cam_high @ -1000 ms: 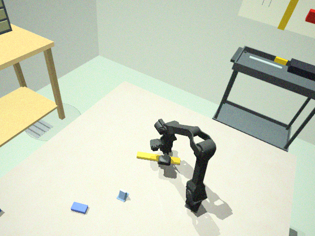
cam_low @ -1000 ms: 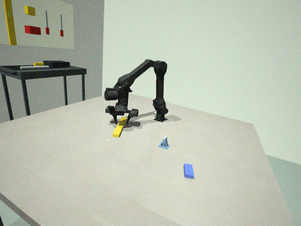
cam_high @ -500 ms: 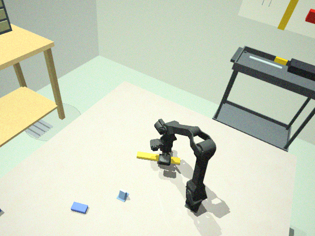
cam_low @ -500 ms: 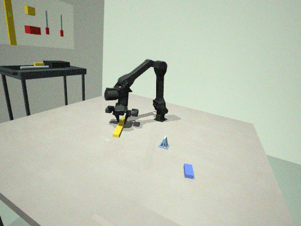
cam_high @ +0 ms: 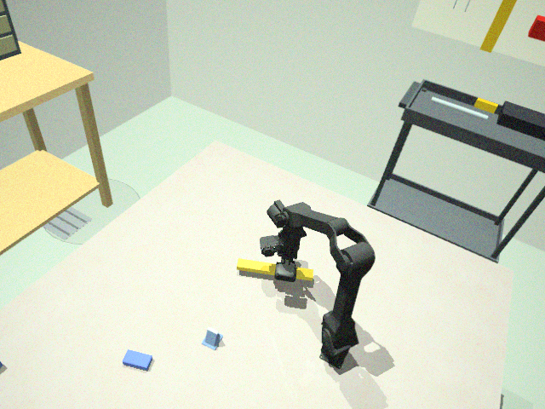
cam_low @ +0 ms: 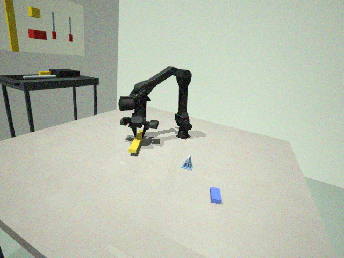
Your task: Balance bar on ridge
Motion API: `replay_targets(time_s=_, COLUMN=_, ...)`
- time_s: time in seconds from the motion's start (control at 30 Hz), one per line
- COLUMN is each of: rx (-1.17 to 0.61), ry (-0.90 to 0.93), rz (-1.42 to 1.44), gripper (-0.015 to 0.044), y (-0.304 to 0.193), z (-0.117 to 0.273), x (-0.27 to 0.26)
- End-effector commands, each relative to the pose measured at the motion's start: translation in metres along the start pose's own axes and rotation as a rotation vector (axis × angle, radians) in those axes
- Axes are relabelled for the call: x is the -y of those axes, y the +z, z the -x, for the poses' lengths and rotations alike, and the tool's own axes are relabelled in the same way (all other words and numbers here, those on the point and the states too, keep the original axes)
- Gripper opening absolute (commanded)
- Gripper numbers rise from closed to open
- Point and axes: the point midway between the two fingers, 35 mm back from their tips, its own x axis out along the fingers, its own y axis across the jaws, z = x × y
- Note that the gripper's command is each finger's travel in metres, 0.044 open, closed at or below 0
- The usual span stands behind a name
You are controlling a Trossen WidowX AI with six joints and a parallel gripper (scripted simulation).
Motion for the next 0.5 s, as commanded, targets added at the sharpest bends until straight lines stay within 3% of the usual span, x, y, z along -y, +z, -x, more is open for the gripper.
replay_targets(time_s=0.0, rx=0.012, ry=-0.015, rz=0.001, gripper=0.0000, y=0.002, z=0.017, x=0.003)
replay_targets(time_s=0.47, rx=0.013, ry=-0.014, rz=0.003, gripper=0.0000, y=0.001, z=0.053, x=0.002)
